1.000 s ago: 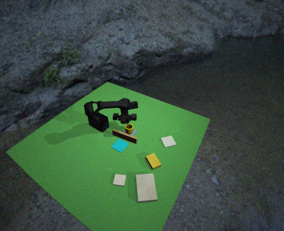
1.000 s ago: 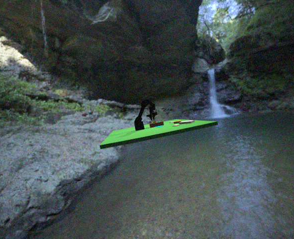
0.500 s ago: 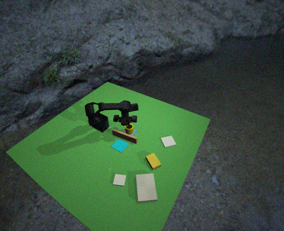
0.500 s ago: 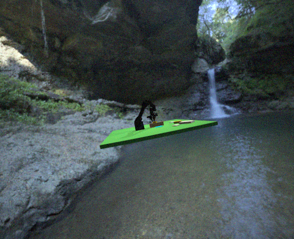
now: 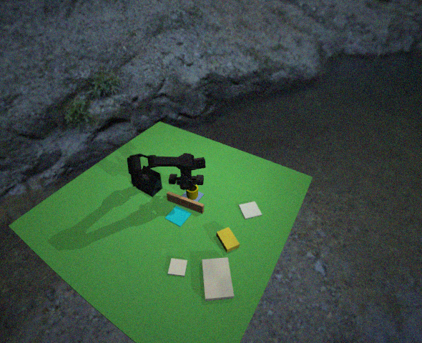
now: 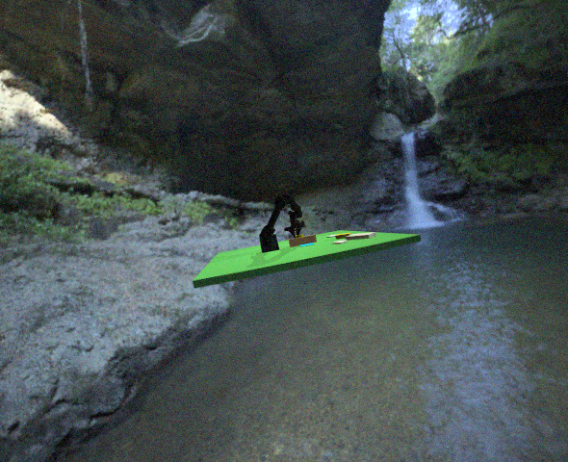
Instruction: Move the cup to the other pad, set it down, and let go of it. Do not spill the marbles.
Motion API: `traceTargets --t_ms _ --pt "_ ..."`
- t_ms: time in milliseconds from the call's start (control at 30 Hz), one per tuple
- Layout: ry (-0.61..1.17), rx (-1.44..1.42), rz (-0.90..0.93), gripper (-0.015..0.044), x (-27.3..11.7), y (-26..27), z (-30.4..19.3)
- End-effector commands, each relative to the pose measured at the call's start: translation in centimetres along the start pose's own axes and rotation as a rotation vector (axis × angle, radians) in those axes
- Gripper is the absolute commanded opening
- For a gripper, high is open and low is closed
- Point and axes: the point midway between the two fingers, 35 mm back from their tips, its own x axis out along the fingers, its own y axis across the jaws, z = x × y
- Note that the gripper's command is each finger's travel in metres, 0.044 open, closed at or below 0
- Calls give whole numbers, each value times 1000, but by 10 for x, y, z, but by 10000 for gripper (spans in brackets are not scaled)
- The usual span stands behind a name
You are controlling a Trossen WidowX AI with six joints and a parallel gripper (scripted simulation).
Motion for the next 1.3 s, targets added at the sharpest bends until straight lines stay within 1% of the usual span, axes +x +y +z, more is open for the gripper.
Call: traceTargets --t_ms 0,333,1067,1100,1267 --pt "-4 -5 -4 167 6 -1 0" --pt "-5 -5 -4 167 18 -2 0" --pt "-2 0 -4 20 16 -2 0" --pt "-2 0 -4 0 16 -2 0" --pt "-1 -1 -3 0 8 -1 0"
